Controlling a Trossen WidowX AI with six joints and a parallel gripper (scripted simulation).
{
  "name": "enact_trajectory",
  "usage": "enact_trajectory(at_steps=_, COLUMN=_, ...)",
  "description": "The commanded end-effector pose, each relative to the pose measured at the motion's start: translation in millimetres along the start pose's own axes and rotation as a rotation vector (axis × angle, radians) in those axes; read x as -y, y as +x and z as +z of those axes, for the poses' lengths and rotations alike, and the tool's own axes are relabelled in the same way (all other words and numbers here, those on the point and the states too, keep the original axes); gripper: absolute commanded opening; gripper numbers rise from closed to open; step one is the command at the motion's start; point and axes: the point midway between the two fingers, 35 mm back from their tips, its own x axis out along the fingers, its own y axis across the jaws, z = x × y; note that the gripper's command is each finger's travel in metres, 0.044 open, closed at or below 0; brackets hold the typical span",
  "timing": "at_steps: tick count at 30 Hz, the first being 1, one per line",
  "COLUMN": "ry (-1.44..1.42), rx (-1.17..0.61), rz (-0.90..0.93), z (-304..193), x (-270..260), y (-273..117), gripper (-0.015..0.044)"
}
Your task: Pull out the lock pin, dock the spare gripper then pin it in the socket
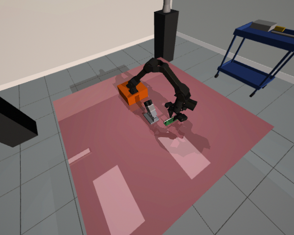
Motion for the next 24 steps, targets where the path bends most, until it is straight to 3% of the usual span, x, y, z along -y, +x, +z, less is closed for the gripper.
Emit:
enact_trajectory(at_steps=1, ry=-0.011, rx=-0.002, rz=0.015, z=1.3, x=-4.2, y=10.0, gripper=0.018)
enact_trajectory(at_steps=14, ry=-0.011, rx=-0.002, rz=0.015, z=2.4, x=-4.6, y=15.5, gripper=0.018)
enact_trajectory(at_steps=20, ry=-0.011, rx=-0.002, rz=0.015, z=2.4, x=-4.6, y=15.5, gripper=0.0023)
enact_trajectory(at_steps=24, ry=-0.011, rx=-0.002, rz=0.015, z=2.3, x=-4.5, y=15.5, gripper=0.0)
